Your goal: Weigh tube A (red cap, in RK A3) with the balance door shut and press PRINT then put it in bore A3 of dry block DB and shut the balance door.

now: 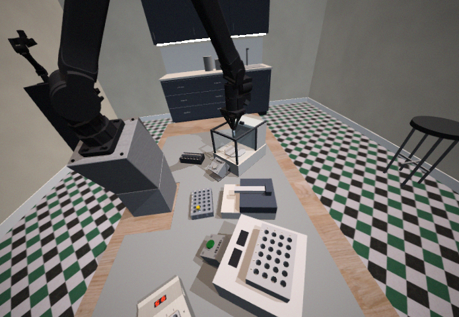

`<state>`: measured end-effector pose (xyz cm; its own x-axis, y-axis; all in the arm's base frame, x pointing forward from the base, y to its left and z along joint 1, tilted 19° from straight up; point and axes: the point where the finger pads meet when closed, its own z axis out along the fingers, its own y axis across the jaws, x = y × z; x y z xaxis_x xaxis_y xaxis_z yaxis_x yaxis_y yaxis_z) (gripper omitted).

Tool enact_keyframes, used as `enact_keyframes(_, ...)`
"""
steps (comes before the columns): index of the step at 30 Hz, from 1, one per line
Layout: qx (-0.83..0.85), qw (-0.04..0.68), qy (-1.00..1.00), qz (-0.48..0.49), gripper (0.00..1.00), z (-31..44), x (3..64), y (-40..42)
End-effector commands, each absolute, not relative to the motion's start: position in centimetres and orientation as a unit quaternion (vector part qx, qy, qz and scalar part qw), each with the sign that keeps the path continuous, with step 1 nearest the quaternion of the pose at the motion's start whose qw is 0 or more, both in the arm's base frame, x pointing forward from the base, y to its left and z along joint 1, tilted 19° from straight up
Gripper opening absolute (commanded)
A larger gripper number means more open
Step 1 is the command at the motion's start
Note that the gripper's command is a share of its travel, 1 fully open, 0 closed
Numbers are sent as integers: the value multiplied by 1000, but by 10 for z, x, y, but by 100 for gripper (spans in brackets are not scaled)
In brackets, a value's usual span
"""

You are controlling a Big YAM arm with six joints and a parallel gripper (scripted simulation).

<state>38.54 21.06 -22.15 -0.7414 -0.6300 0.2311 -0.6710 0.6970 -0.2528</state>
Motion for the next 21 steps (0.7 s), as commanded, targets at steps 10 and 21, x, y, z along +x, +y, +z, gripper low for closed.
enact_keyframes(10,358,45,-919,158,9,-185,388,232)
enact_keyframes(21,358,45,-919,158,9,-168,387,238)
